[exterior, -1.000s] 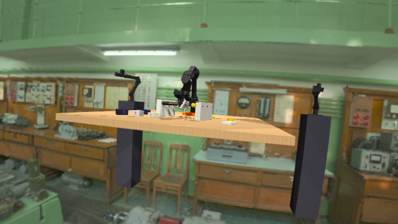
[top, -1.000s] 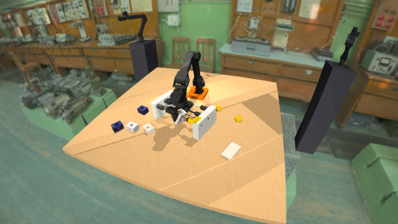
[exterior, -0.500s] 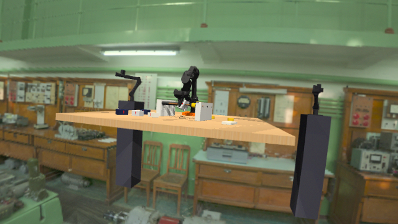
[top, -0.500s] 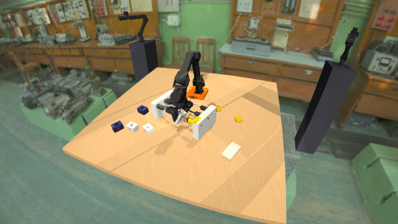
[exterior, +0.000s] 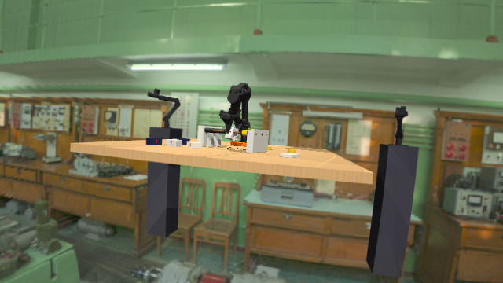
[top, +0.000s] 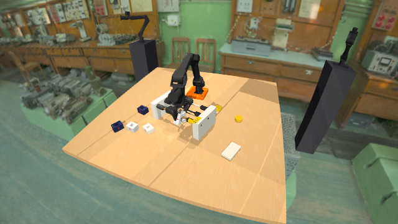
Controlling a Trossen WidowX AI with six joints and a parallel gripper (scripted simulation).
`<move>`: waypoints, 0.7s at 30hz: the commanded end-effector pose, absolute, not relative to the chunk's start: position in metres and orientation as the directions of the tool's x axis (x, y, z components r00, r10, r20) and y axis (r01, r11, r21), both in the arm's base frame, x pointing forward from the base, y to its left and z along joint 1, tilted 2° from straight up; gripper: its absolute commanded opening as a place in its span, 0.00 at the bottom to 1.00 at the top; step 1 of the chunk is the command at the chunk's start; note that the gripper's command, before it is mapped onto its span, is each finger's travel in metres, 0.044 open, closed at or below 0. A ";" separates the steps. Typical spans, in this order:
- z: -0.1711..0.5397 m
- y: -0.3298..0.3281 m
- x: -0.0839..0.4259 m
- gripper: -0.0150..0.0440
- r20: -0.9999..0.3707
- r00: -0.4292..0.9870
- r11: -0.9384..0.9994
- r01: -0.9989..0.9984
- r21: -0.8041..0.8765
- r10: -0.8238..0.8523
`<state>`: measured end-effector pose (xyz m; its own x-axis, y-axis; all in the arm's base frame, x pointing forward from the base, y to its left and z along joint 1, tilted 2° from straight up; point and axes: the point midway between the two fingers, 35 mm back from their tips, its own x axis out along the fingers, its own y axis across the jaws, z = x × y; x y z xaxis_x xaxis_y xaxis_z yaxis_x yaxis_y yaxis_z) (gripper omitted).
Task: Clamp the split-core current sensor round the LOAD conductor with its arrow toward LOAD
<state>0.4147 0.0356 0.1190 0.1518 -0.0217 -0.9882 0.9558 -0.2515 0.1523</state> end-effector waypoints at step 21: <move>0.099 0.039 0.416 1.00 -0.997 0.081 -0.246 0.966 0.076 0.008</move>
